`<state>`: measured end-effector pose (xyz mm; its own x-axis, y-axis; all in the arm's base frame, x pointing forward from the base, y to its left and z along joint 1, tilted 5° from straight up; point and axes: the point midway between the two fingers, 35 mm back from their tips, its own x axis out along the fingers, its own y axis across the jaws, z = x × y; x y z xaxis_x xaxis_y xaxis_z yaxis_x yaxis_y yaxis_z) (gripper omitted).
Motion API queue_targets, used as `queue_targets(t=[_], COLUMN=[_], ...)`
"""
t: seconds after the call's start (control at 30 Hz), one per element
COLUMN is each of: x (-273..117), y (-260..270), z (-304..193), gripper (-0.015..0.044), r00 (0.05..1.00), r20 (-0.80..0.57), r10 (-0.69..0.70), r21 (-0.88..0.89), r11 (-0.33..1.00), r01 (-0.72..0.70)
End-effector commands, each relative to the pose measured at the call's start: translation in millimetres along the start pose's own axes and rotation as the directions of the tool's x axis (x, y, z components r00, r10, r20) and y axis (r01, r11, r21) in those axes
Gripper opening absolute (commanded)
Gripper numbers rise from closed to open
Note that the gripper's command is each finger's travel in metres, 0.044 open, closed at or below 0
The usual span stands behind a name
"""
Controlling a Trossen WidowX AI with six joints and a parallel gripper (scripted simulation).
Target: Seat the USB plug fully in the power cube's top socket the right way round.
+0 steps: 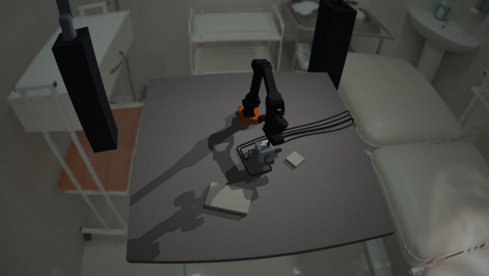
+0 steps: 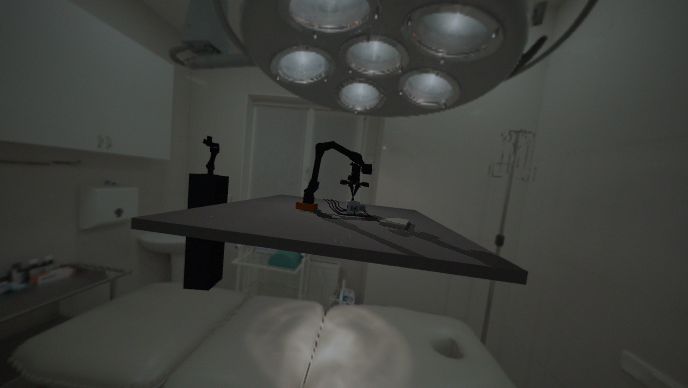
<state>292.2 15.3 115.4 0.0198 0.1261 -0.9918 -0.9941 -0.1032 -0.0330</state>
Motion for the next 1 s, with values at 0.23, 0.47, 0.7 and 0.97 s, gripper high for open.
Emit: queue_targets(t=[0.23,0.47,0.7,0.97], x=[2.4,3.2,4.0,5.0], y=[0.0,0.0,0.0,0.0], z=[0.3,0.3,0.2,0.2], gripper=[0.0,0.0,0.0,0.0], r00=[1.0,1.0,1.0,1.0], r20=[0.003,0.003,0.003,0.003], r10=[0.001,0.001,0.001,0.001], r21=[0.004,0.004,0.004,0.004], r11=[1.0,1.0,1.0,1.0], r01=[-0.001,-0.001,-0.001,-0.001])
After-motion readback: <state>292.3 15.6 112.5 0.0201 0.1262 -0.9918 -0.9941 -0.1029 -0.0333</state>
